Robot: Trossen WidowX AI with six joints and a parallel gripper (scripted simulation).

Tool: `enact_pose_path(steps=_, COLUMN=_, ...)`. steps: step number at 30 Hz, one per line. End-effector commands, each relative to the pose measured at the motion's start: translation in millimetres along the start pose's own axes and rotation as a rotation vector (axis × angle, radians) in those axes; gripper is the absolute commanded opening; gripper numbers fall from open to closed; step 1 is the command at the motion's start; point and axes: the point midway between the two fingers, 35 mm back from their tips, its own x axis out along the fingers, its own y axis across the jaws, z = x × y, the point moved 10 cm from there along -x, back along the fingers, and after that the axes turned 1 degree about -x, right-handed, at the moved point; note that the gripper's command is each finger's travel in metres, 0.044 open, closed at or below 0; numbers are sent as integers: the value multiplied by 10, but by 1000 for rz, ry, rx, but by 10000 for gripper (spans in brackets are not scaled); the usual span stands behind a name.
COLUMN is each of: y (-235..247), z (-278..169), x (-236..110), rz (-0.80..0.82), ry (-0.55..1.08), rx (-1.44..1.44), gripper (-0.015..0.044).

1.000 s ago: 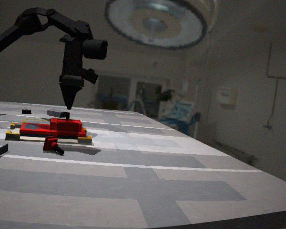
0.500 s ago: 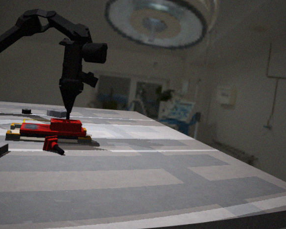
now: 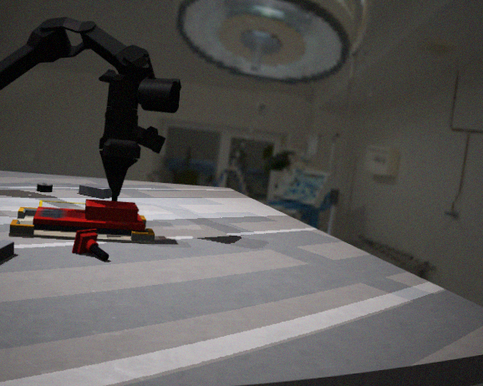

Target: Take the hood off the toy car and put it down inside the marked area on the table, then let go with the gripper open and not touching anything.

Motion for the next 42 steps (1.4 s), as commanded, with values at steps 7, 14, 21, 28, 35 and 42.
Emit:
enact_pose_path(steps=7, y=13, z=-9, x=92, rz=7, ry=2, rx=4, gripper=440)
enact_pose_path(steps=14, y=17, z=-12, x=140, rz=8, ry=2, rx=4, gripper=440)
enact_pose_path(steps=21, y=20, z=-16, x=189, rz=9, ry=3, rx=4, gripper=440)
enact_pose_path(steps=28, y=22, z=-19, x=215, rz=9, ry=3, rx=4, gripper=440)
enact_pose_path(steps=35, y=22, z=-18, x=244, rz=9, ry=3, rx=4, gripper=440)
enact_pose_path(steps=42, y=22, z=-18, x=279, rz=9, ry=3, rx=4, gripper=440)
